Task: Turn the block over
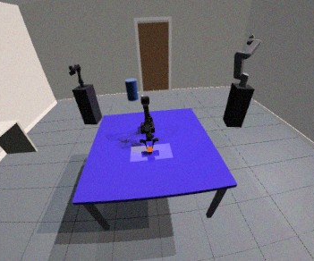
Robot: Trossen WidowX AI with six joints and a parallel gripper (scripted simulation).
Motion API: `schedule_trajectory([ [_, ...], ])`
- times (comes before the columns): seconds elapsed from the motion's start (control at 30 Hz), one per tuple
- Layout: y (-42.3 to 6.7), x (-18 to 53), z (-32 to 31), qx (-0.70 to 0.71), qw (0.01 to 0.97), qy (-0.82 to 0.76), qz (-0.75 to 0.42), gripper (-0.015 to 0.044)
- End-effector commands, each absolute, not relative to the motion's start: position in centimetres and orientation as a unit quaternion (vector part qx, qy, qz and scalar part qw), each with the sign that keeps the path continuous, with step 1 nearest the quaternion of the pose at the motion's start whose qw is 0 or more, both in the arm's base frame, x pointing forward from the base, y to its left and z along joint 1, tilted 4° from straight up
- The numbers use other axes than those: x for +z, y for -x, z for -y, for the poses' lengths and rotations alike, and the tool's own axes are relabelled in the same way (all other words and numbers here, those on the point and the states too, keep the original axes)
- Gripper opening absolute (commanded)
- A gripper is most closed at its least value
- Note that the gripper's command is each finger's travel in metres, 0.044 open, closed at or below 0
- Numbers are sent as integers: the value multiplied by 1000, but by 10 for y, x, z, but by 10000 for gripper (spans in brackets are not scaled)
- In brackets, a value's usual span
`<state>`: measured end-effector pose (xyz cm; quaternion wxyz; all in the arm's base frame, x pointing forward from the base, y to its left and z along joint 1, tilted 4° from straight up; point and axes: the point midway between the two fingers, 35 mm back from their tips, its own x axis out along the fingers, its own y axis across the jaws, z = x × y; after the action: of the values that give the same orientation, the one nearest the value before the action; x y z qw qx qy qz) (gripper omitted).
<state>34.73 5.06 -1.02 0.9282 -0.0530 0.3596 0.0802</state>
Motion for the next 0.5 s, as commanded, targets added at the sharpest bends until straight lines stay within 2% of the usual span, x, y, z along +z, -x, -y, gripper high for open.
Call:
schedule_trajectory([
  [0.0, -341, -17, -50, 85, 934, 53, -344, 0],
  [0.47, -328, -12, -48, 88, 958, 48, -268, 0],
])
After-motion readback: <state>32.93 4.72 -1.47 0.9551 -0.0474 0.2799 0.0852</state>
